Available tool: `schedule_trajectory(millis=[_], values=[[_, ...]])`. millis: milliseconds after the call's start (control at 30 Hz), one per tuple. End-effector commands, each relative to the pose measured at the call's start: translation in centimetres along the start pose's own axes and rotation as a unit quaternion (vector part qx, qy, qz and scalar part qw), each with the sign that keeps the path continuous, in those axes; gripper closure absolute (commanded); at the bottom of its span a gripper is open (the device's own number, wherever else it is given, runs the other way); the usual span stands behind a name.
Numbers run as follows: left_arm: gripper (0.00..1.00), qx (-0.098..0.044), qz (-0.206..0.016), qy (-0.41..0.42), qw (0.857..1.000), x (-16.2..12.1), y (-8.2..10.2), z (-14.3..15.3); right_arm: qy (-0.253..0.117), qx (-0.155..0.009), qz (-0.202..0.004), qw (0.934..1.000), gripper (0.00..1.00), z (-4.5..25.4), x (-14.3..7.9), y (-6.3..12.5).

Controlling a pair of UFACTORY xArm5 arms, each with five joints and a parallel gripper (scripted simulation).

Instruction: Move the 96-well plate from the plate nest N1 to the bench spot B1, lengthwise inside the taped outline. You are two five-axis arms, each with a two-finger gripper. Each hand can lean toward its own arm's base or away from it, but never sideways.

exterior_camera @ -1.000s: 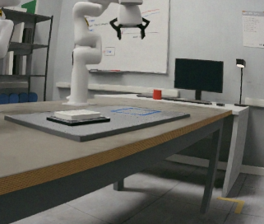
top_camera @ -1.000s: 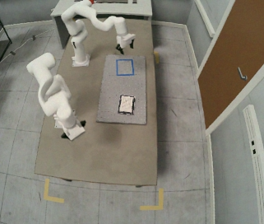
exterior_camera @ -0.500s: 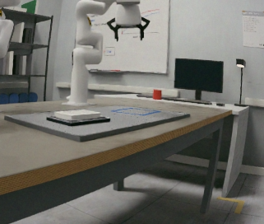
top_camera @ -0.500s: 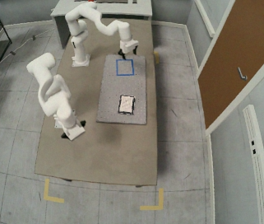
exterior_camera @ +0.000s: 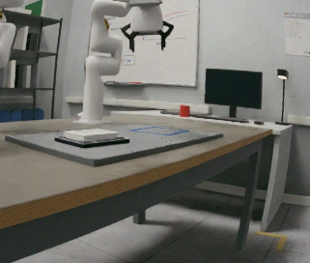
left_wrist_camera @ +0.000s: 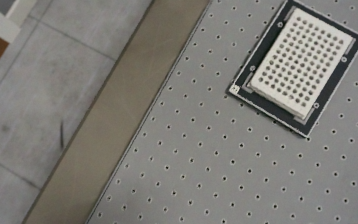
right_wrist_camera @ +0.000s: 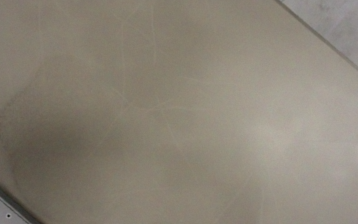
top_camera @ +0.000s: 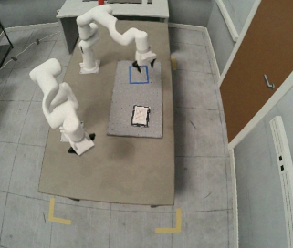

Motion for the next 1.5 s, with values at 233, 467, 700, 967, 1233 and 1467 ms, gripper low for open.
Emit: schedule_trajectory(millis=[233, 467, 700, 967, 1233, 1467], values=[[0.00, -0.011, -0.005, -0.040, 0.999, 3.7, -2.2, 0.3, 0.000, 0.000, 0.002, 1.0000, 0.00, 0.0, 0.1, 0.1], [0.00, -0.020, -0.011, -0.074, 0.997, 6.1, -4.0, 0.9, 0.000, 0.000, 0.002, 1.0000, 0.00, 0.0, 0.1, 0.1], [0.00, -0.029, -0.016, -0.107, 0.994, 7.3, -5.0, 1.2, 0.000, 0.000, 0.002, 1.0000, 0.00, 0.0, 0.1, 0.1], [0.00, -0.039, -0.022, -0.140, 0.989, 9.9, -7.3, 2.3, 0.000, 0.000, 0.002, 1.0000, 0.00, 0.0, 0.1, 0.1], [0.00, -0.047, -0.027, -0.172, 0.984, 11.4, -8.8, 3.0, 0.000, 0.000, 0.002, 1.0000, 0.00, 0.0, 0.1, 0.1], [0.00, -0.052, -0.030, -0.189, 0.980, 13.1, -10.6, 4.1, 0.000, 0.000, 0.002, 1.0000, 0.00, 0.0, 0.1, 0.1]])
Point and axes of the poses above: on each arm, the point where the finger pads meet when closed, its own y axis back along the fingers, its own z axis across the jaws, x = y × z, the point moved 4 cm from there along y, back along the fingers, and after that the axes turned 11 degrees about -y, right-handed, at the moved point
